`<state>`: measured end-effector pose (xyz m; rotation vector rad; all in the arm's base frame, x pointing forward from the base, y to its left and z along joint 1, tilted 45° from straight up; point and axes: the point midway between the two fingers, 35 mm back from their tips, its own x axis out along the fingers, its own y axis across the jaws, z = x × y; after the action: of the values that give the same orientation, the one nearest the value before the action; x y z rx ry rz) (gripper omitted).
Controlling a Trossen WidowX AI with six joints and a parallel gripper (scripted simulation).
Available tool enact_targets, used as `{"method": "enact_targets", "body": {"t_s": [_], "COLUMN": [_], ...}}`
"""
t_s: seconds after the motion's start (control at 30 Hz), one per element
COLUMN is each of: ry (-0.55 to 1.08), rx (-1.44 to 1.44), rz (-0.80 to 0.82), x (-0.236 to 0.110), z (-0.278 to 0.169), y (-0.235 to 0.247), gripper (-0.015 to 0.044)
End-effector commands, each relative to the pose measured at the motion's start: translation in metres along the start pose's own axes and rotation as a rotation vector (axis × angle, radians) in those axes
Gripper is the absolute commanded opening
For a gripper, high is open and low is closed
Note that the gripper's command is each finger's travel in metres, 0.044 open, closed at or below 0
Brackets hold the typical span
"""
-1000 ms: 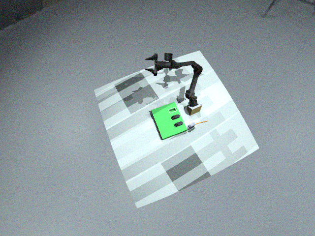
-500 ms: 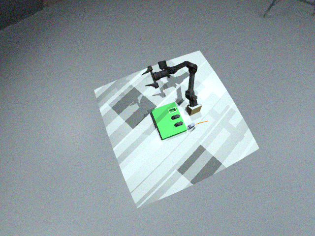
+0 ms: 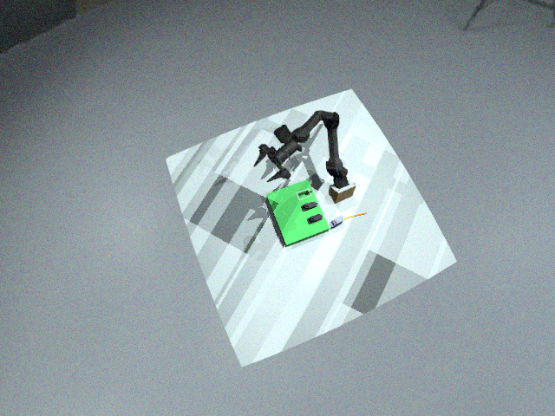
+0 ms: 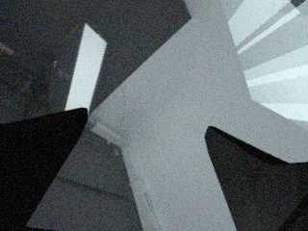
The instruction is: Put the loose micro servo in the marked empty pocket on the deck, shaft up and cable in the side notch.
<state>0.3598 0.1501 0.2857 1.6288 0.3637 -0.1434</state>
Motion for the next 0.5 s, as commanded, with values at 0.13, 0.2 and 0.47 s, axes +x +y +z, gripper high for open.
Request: {"method": "enact_targets", "body": {"t_s": [0.13,0.2,0.47], "ry": [0.041,0.052,0.103], "rx": [-0.159,-0.202,-0.385], "rz": [-0.196,-0.246,-0.441], "x": [0.019,0.021,0.023], "z": [-0.025,-0.031,-0.051], "y": [-0.066,-0.083,-0.151], "gripper": [0.044,0.044,0.044]}}
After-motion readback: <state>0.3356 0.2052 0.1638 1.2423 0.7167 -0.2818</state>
